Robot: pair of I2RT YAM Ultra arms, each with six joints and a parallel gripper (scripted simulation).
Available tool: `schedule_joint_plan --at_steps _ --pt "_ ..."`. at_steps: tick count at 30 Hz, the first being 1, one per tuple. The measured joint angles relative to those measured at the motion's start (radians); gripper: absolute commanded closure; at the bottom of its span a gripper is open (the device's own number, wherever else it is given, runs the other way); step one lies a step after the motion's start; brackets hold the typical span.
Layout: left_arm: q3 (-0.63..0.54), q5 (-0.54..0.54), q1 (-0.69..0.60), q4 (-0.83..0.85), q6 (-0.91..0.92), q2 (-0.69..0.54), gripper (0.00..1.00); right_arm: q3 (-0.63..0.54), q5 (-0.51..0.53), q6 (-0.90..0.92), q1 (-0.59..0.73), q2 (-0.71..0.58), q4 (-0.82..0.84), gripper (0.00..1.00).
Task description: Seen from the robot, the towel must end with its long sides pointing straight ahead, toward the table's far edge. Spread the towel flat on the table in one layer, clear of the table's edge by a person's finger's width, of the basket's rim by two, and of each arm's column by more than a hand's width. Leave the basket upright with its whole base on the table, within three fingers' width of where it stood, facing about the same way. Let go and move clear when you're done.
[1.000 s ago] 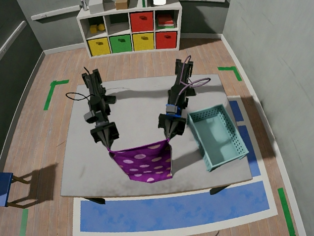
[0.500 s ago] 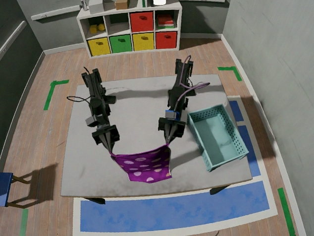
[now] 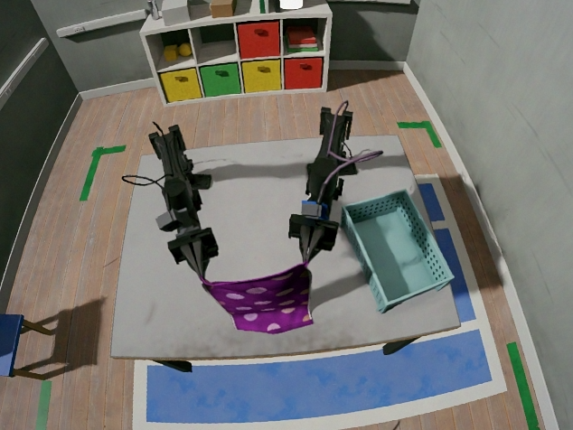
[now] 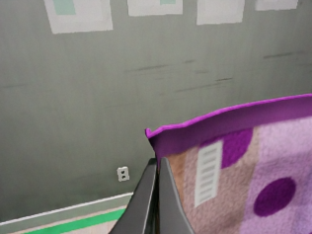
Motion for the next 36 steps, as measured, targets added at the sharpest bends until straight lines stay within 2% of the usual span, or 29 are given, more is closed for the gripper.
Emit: schedule_joint_plan --at_steps 32,36 --pt "0.0 0.0 0.0 0.0 0.0 0.0 1.0 0.0 0.0 0.0 0.0 0.0 0.0 1.0" --pt "-0.008 0.0 0.009 0.035 0.0 0.01 1.0 0.001 0.001 0.0 0.006 0.026 0.065 1.0"
